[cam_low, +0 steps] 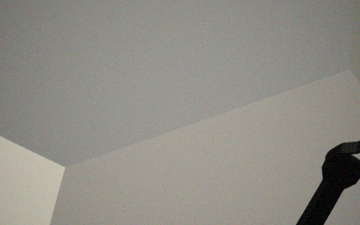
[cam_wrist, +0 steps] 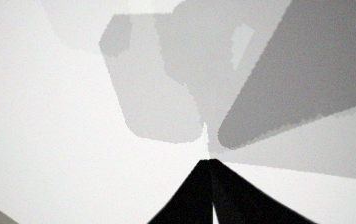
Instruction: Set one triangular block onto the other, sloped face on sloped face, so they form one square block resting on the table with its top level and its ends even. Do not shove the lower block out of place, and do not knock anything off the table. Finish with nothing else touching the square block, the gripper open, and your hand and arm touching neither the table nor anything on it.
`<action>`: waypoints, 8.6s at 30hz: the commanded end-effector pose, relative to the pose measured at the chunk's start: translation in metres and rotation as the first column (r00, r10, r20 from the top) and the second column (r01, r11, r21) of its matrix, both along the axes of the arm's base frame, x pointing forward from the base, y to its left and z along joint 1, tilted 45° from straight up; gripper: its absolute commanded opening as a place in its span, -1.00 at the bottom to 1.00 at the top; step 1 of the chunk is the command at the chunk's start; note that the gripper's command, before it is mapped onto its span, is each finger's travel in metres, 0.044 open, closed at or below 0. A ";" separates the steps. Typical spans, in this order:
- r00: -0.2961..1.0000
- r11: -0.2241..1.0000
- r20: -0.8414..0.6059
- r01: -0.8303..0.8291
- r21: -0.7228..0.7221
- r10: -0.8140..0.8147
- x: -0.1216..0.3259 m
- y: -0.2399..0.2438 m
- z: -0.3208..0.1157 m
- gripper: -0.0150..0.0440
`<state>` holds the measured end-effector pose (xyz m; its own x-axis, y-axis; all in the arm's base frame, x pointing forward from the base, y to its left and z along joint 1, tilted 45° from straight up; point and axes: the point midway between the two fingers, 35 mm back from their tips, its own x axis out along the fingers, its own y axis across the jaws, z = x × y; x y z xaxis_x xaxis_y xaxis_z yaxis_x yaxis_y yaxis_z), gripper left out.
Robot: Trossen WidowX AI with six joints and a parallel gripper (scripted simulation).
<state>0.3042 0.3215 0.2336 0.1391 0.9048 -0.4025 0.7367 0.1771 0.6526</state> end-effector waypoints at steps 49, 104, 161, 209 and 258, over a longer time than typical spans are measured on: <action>-0.609 0.513 -0.651 0.419 -0.749 -0.453 -0.034 -0.332 -0.263 -0.49; -0.607 0.516 -0.655 0.422 -0.746 -0.451 0.016 -0.302 -0.289 -0.49; 0.938 0.879 0.152 -0.222 -0.423 0.310 0.042 -0.358 -0.227 1.00; -0.734 0.353 0.344 -0.151 -0.923 0.586 0.060 -0.358 -0.218 1.00; -0.732 0.351 0.345 -0.153 -0.924 0.588 0.066 -0.324 -0.256 1.00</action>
<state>0.3721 -0.0089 -0.0164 0.0346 0.6872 -0.7257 -0.9994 0.0173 -0.0313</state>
